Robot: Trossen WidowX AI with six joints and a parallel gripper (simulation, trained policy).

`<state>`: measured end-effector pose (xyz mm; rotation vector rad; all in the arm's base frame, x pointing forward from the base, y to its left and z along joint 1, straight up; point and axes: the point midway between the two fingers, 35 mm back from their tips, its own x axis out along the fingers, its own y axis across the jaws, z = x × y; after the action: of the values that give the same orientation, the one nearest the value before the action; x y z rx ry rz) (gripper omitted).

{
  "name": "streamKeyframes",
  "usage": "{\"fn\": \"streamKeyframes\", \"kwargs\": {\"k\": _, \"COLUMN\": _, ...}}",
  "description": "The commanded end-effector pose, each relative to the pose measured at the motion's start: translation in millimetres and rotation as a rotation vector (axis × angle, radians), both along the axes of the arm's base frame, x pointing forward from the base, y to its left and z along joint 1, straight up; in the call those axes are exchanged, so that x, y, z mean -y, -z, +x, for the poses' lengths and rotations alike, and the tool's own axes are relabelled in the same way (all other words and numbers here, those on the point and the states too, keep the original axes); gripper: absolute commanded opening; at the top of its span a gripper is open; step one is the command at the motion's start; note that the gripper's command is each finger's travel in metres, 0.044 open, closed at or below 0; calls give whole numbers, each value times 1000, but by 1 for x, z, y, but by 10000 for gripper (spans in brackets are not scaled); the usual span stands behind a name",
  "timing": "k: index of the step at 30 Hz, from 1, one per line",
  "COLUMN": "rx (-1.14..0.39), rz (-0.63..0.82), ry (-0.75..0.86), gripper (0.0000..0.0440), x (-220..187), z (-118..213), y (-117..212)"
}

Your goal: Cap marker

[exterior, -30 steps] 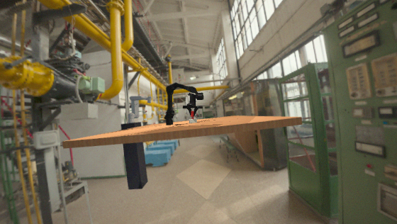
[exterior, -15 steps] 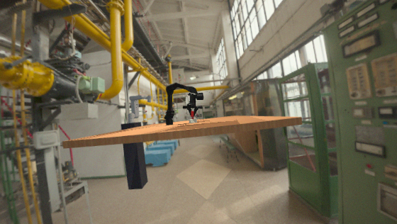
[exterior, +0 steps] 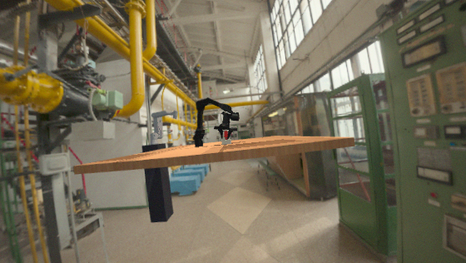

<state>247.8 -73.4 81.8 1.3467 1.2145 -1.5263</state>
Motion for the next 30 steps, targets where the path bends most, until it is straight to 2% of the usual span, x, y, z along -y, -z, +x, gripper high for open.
{"fn": "streamKeyframes", "kwargs": {"k": 1, "rx": -27, "rz": -14, "ry": -28, "gripper": 346, "x": 1, "z": -5, "y": 4}}
{"fn": "streamKeyframes", "kwargs": {"k": 5, "rx": -33, "rz": -39, "ry": -56, "gripper": 440, "x": 2, "z": -5, "y": 0}}
{"fn": "streamKeyframes", "kwargs": {"k": 25, "rx": 32, "rz": -112, "ry": -134, "gripper": 440, "x": 8, "z": 4, "y": -69}}
{"fn": "streamKeyframes", "kwargs": {"k": 30, "rx": 37, "rz": -110, "ry": -163, "gripper": 415, "x": 7, "z": 4, "y": -79}}
